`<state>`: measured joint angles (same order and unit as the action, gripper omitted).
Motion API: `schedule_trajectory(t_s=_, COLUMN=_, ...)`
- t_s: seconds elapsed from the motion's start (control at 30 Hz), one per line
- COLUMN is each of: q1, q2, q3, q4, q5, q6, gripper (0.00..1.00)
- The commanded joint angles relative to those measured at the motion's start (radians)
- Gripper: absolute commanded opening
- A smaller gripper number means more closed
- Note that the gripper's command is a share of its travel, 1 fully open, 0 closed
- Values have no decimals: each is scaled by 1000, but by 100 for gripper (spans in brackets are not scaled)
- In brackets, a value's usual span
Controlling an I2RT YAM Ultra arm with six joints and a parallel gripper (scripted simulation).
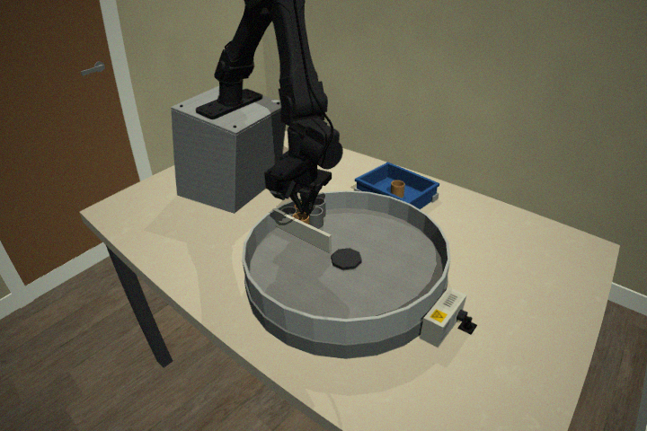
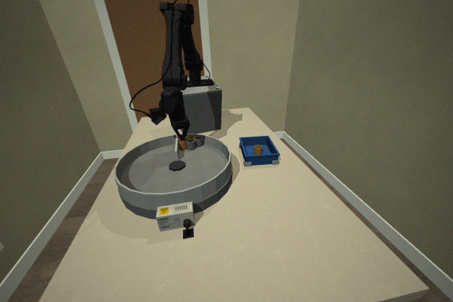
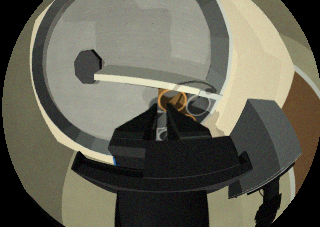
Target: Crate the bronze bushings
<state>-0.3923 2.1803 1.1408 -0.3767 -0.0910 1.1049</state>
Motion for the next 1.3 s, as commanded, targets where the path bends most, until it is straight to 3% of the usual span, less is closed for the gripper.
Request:
schedule_trajectory(t_s=0.0, q1=-2, q2=-37, q3=31, q4=19, q5=11, q6=5, gripper=13)
schedule_trajectory(t_s=0.1, q1=-2, q2=-3, q3=33, q4=6, q5=11, q6=4, gripper=13)
schedule_trajectory(t_s=1.0, q1=-2, q2=-15, q3=32, q4=10, q5=11, q6=4, gripper=13)
schedule_trajectory(t_s=1.1, q1=-8, q2=-21, q3=-17, q4=26, q5=10, q6=0, gripper=13)
schedule_trajectory(t_s=1.27, q1=-12, q2=-27, q3=-23, q4=31, q5=10, q6=-3, gripper=13)
